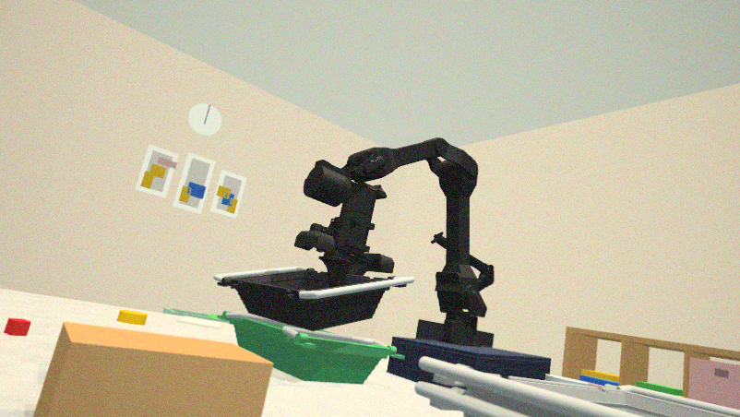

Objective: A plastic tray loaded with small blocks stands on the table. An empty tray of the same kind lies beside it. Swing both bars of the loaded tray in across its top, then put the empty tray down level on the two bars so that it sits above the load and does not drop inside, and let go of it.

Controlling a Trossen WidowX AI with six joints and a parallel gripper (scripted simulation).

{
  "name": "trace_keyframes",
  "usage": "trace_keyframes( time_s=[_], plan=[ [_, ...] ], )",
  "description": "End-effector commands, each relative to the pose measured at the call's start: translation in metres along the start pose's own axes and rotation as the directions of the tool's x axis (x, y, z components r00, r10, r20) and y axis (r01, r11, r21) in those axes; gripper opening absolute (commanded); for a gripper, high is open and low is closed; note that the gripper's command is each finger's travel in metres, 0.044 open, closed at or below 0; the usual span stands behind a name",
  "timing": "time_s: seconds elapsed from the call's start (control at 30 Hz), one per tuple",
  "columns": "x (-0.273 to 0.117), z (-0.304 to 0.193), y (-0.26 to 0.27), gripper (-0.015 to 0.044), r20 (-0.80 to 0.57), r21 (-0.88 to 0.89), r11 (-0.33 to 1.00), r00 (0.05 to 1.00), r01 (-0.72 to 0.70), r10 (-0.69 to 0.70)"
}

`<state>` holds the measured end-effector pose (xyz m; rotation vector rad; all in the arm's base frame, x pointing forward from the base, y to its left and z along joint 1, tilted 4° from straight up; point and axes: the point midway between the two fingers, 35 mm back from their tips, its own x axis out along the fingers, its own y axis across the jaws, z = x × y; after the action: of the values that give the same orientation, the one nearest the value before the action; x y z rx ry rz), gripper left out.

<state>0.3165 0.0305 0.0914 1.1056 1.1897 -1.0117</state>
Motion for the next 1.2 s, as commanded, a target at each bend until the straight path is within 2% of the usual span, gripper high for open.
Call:
trace_keyframes(
  time_s=[0.0, 1.17],
  plan=[
    [0.0044, 0.0, -0.0068, 0.0, 0.0, -0.003, 1.0, 1.0, 0.025, -0.025],
    [0.005, 0.0, -0.0047, 0.0, 0.0, -0.001, 1.0, 1.0, 0.011, -0.011]
  ],
)
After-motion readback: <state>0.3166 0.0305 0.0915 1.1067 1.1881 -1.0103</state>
